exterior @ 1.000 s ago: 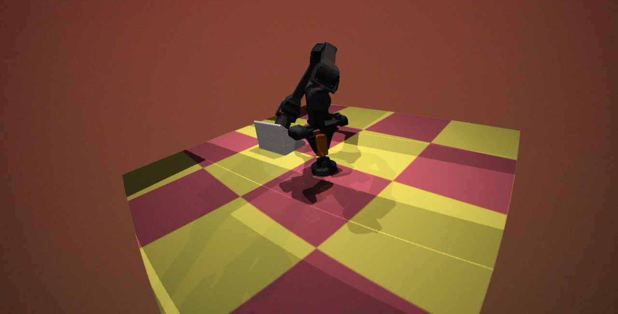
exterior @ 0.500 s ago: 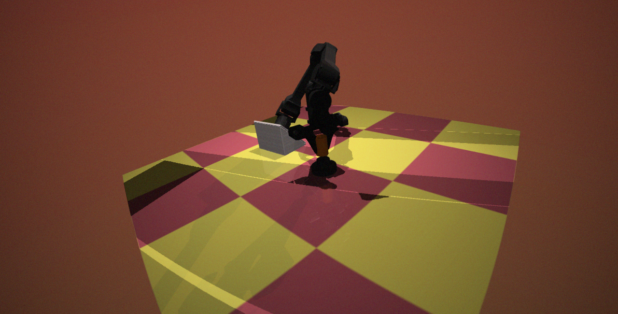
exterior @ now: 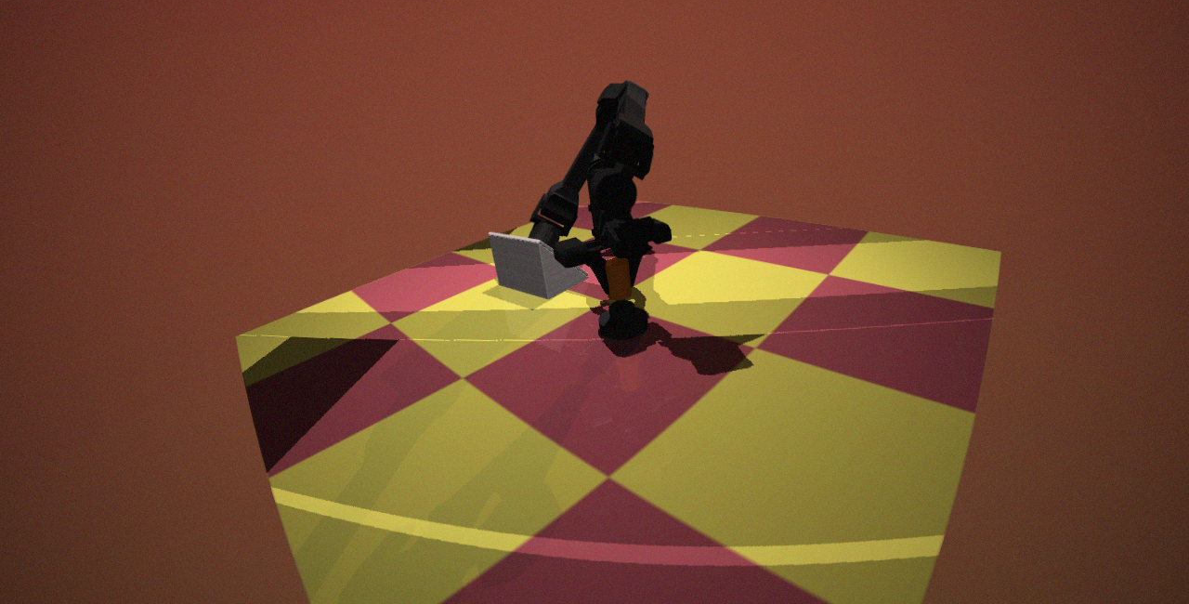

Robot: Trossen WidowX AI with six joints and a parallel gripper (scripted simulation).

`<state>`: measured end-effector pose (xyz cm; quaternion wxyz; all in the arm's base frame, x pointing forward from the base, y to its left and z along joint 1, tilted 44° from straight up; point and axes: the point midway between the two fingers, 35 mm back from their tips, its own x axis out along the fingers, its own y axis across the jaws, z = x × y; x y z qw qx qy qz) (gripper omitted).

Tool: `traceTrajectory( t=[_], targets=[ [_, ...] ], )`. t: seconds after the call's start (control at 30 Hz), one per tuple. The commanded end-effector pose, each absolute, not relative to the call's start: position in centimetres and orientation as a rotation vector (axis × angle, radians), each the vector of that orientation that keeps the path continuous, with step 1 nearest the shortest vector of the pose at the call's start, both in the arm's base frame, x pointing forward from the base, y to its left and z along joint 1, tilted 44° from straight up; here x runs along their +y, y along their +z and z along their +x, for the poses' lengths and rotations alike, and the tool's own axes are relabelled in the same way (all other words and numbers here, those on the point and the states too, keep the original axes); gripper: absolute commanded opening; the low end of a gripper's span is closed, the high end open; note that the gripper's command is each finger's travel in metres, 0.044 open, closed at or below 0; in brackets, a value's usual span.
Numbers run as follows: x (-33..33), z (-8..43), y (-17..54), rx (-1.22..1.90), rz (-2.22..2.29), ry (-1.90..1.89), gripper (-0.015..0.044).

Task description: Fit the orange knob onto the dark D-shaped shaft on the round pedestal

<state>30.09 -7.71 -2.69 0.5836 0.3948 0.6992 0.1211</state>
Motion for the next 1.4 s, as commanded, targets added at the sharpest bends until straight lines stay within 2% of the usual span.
traceTrajectory(
  t=[0.0,1.03,1.37],
  targets=[
    [-8.02,30.30,-2.62,1.657,1.002,0.188,0.0000],
    [-7.84,30.33,-2.54,1.660,1.010,0.180,0.0000],
    [-7.91,30.44,-2.62,1.704,1.166,0.005,0.0000]
  ],
)
